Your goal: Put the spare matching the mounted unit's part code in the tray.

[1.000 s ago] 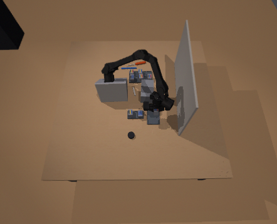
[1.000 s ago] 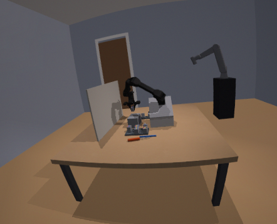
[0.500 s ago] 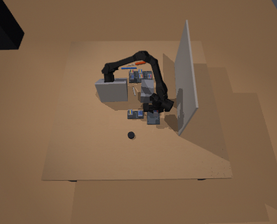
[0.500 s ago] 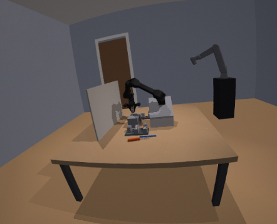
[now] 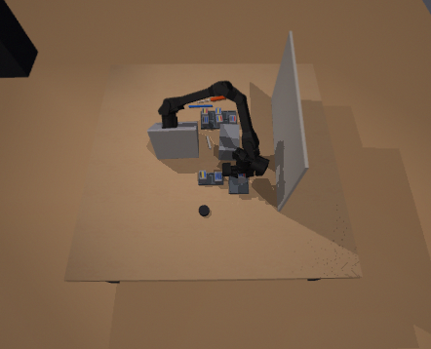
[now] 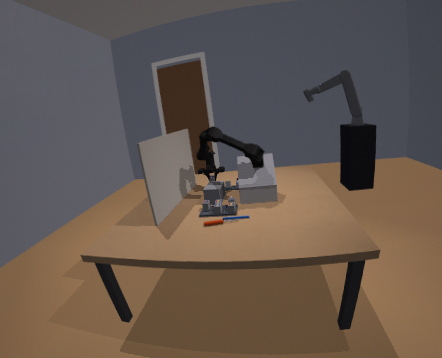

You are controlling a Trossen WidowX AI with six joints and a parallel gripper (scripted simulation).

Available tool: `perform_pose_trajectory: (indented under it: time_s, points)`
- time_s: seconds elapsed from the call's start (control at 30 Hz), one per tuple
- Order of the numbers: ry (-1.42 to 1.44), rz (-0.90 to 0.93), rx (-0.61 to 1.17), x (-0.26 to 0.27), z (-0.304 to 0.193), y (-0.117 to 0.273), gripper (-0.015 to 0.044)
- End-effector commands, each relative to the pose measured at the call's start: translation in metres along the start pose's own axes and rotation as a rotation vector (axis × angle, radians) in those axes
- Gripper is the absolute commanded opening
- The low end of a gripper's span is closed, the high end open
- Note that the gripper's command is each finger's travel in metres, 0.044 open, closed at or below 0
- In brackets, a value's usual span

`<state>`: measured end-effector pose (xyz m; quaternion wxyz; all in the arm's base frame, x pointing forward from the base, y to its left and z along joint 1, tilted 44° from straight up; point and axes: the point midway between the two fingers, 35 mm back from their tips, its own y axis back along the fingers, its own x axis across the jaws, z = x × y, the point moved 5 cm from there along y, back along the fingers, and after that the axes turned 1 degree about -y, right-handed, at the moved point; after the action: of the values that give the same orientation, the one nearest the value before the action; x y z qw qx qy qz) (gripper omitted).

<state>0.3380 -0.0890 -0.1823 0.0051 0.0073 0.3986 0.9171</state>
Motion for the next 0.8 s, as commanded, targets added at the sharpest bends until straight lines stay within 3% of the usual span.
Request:
perform_pose_trajectory:
  time_s: [0.0,0.77]
  points:
    - [-0.011,0.006,-0.008,0.004,0.0,-0.008,0.0]
    - [-0.01,0.007,-0.014,0.009,0.002,-0.037,0.0]
